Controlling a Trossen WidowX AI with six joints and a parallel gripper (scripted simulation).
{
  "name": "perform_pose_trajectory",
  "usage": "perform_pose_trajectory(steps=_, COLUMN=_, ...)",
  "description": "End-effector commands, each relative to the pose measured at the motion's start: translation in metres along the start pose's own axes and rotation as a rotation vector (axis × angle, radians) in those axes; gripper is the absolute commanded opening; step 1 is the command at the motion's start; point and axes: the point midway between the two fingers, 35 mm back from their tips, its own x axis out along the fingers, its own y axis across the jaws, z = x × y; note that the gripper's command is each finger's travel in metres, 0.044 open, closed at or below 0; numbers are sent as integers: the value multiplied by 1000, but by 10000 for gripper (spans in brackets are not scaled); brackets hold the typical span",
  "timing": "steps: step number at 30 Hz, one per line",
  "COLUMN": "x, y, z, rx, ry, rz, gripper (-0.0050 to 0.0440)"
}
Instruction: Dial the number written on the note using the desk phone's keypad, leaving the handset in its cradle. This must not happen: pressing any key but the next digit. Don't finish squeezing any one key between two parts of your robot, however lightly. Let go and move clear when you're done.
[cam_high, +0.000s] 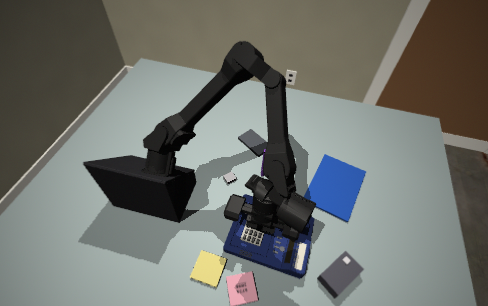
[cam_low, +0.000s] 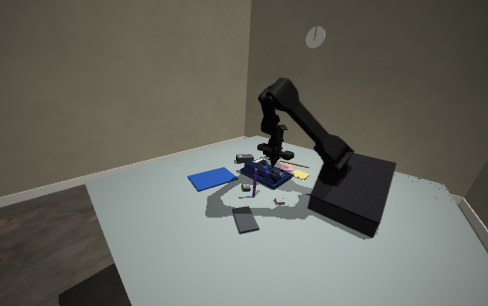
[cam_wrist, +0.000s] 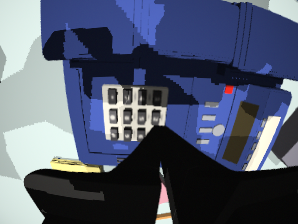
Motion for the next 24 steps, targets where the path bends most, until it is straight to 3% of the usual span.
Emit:
perform_pose_trajectory(steps=1, x=3, y=0, z=-4, rx=3, ry=0, rz=11, gripper=-50)
perform_pose_trajectory(steps=24, x=30, y=0, z=-4, rx=3, ry=0, rz=11, gripper=-50)
